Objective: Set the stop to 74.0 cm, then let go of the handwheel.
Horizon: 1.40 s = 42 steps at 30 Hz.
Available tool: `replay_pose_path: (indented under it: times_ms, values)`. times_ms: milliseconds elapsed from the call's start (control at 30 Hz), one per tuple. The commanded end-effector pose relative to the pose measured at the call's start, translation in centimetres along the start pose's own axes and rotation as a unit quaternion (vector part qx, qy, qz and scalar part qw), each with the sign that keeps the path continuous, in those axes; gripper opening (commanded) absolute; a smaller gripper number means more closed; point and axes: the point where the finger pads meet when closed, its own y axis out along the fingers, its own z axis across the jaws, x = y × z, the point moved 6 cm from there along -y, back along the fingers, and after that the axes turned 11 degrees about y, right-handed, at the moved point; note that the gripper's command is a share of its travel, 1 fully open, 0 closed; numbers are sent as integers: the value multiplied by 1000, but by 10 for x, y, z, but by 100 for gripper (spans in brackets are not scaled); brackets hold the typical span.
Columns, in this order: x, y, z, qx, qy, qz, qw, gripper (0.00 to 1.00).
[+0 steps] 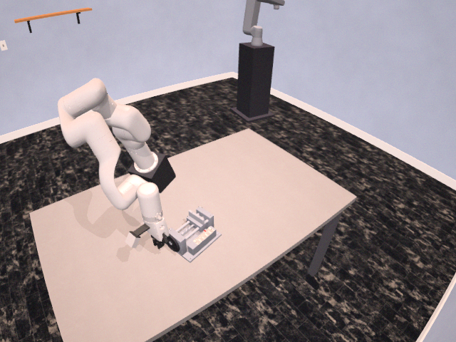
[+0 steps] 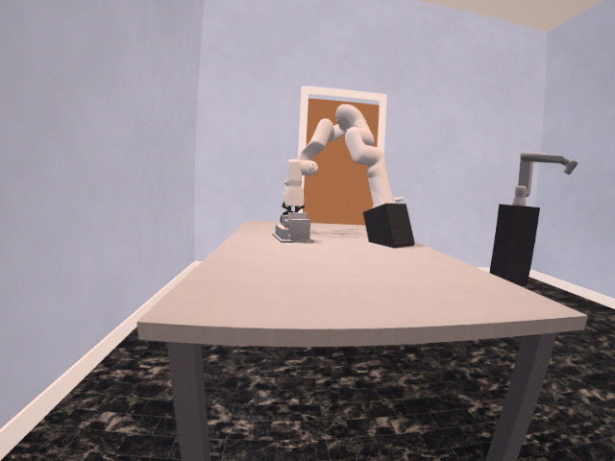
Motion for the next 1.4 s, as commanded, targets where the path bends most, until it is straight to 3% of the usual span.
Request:
replay_pose_path:
  times_ms: [0,600,1367]
  values:
    - [0,-4,-3,-1,-1,0,1000,6]
    - [4,-18,-21,-1,-1,0,1000,6]
    - [8,-16,-42,-1,-1,0,1000,6]
